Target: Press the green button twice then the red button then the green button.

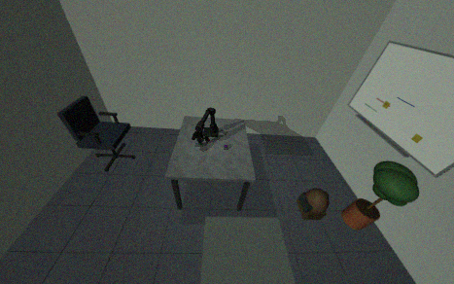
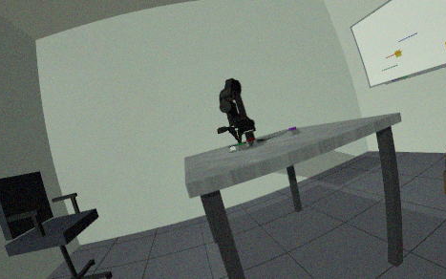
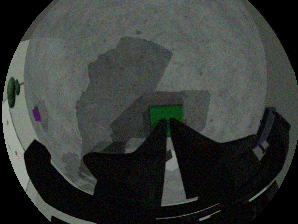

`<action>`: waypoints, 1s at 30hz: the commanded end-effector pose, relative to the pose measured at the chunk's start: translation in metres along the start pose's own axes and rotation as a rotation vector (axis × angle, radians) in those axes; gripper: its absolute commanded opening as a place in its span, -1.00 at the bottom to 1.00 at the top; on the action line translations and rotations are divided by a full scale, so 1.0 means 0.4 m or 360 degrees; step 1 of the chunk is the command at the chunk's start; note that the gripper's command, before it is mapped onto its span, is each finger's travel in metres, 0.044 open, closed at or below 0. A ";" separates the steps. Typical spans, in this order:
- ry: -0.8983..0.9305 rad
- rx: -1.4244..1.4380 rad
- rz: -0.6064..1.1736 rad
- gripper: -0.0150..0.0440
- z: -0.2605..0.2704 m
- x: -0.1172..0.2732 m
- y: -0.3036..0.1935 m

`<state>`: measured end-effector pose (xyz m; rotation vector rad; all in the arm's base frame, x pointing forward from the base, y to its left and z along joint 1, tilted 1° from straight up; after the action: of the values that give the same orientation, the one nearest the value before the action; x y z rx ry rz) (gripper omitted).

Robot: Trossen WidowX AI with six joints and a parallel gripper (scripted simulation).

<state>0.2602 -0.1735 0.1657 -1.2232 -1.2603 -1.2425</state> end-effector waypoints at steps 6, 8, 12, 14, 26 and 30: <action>0.0006 0.0007 0.0008 -0.42 0.001 -0.004 -0.002; 0.0006 0.0007 0.0008 -0.42 0.001 -0.004 -0.002; 0.0003 0.0002 0.0003 -0.42 0.000 0.024 0.000; 0.0006 0.0007 0.0007 -0.42 0.000 0.073 -0.001; 0.0044 0.0066 -0.0005 0.29 0.176 0.101 0.080; 0.0061 0.0084 -0.0003 0.64 0.310 0.121 0.112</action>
<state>0.2962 -0.0890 0.2062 -1.1683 -1.2658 -1.2215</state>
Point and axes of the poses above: the point midway between the two fingers, 35 mm back from their tips, its own x axis back along the fingers, its own z axis across the jaws, y = z × x, the point moved 9 cm from there along x, back along the fingers, and after that the axes turned 4 degrees about x, right-handed, at the moved point
